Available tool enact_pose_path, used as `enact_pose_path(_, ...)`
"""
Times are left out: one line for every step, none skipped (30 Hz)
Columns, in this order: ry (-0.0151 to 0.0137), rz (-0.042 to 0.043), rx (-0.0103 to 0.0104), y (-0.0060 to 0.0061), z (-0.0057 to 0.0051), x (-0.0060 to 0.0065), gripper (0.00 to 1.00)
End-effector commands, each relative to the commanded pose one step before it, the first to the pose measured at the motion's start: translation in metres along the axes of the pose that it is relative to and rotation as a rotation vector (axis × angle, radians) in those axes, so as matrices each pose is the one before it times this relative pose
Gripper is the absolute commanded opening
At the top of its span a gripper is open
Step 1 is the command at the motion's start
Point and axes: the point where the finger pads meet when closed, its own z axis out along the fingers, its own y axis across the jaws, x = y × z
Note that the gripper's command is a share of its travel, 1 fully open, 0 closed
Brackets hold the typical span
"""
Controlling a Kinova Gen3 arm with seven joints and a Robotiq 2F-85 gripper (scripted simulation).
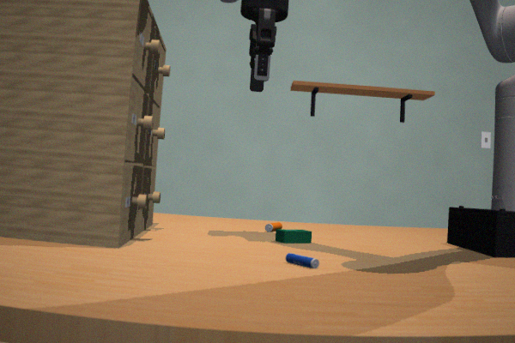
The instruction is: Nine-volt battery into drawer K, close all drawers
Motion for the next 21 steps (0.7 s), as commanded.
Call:
enact_pose_path(0.00616,0.00015,0.00058,-0.00020,-0.00004,0.00035,1.00)
enact_pose_path(0.00315,-0.00001,0.00001,0.00000,0.00031,0.00024,1.00)
enact_pose_path(0.00345,0.00000,0.00000,0.00000,0.00034,0.00026,1.00)
enact_pose_path(0.00376,0.00001,-0.00001,0.00000,0.00036,0.00028,1.00)
enact_pose_path(0.00408,0.00002,-0.00003,0.00001,0.00039,0.00030,1.00)
enact_pose_path(0.00440,0.00004,-0.00005,0.00001,0.00042,0.00032,1.00)
enact_pose_path(0.00473,0.00007,-0.00008,0.00002,0.00045,0.00034,1.00)
enact_pose_path(0.00507,0.00010,-0.00012,0.00002,0.00047,0.00035,1.00)
enact_pose_path(0.00526,-0.00003,0.00004,-0.00001,0.00053,0.00038,1.00)
enact_pose_path(0.00549,-0.00010,0.00013,-0.00003,0.00057,0.00041,1.00)
enact_pose_path(0.00582,-0.00008,0.00010,-0.00002,0.00060,0.00042,1.00)
enact_pose_path(0.00616,-0.00005,0.00006,-0.00001,0.00063,0.00044,1.00)
enact_pose_path(0.00649,-0.00001,0.00001,0.00000,0.00066,0.00045,1.00)
enact_pose_path(0.00683,0.00004,-0.00005,0.00001,0.00068,0.00047,1.00)
enact_pose_path(0.00000,0.00000,0.00000,0.00000,0.00000,0.00000,1.00)
enact_pose_path(0.00000,0.00000,0.00000,0.00000,0.00000,0.00000,1.00)
enact_pose_path(0.00717,0.00009,-0.00012,0.00002,0.00070,0.00048,1.00)
enact_pose_path(0.00750,0.00014,-0.00019,0.00004,0.00073,0.00049,1.00)
enact_pose_path(0.00753,-0.00011,0.00015,-0.00003,0.00080,0.00052,1.00)
enact_pose_path(0.00779,-0.00011,0.00016,-0.00003,0.00083,0.00053,1.00)
enact_pose_path(0.00811,-0.00006,0.00008,-0.00002,0.00085,0.00054,1.00)
